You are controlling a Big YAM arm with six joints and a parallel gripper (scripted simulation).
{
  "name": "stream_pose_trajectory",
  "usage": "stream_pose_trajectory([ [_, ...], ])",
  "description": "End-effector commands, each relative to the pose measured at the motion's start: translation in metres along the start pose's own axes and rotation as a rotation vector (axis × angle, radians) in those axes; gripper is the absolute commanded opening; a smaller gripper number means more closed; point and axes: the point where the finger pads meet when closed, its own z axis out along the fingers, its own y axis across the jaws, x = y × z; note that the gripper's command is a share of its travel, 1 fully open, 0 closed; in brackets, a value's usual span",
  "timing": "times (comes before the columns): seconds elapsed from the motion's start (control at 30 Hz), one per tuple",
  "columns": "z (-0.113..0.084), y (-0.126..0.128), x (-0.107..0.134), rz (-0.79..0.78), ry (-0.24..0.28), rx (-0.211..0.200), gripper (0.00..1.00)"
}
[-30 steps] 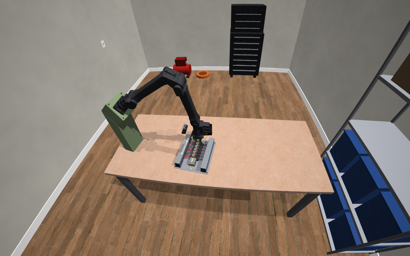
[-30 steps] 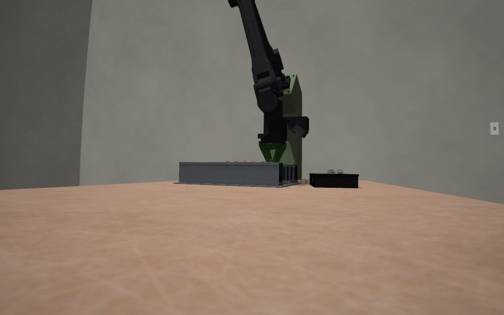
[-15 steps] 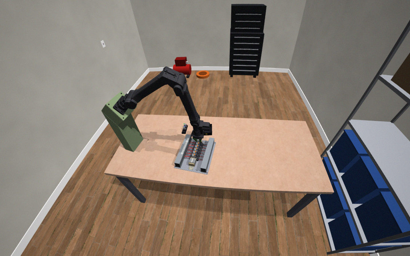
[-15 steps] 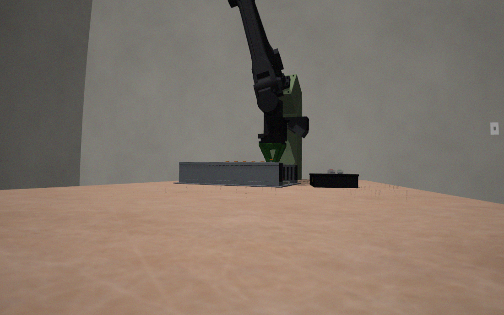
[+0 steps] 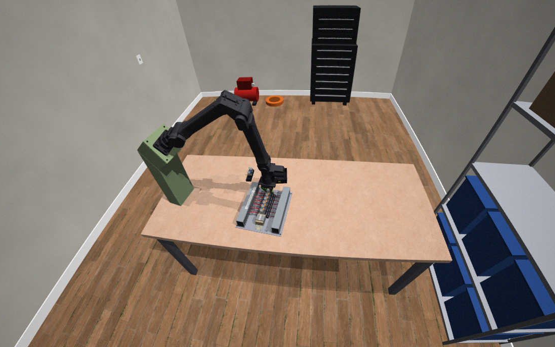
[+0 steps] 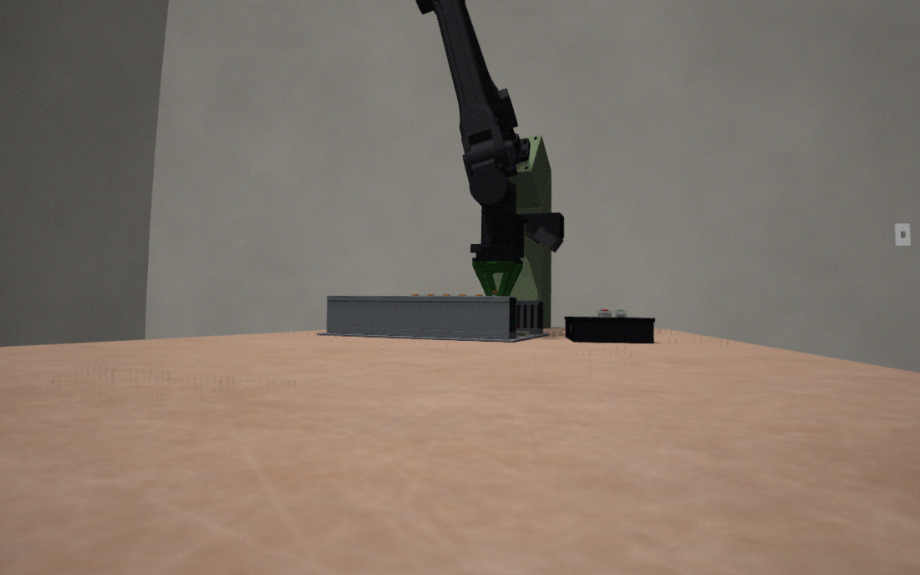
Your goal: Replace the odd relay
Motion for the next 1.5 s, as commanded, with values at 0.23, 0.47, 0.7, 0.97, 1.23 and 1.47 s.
stream_pose_trajectory([
  [0.23, -0.0175, -0.0124, -0.0117, 0.001, -0.021, 0.034, 0.00],
  [0.47, -0.0180, -0.0150, -0.0121, 0.004, -0.021, 0.039, 0.00],
  [0.7, -0.0181, -0.0160, -0.0122, 0.003, -0.021, 0.040, 0.00],
  [0.97, -0.0182, -0.0165, -0.0122, 0.003, -0.021, 0.041, 0.00],
  [1.23, -0.0182, -0.0166, -0.0122, 0.003, -0.021, 0.041, 0.00],
  [1.47, -0.0182, -0.0167, -0.0122, 0.003, -0.021, 0.041, 0.00],
])
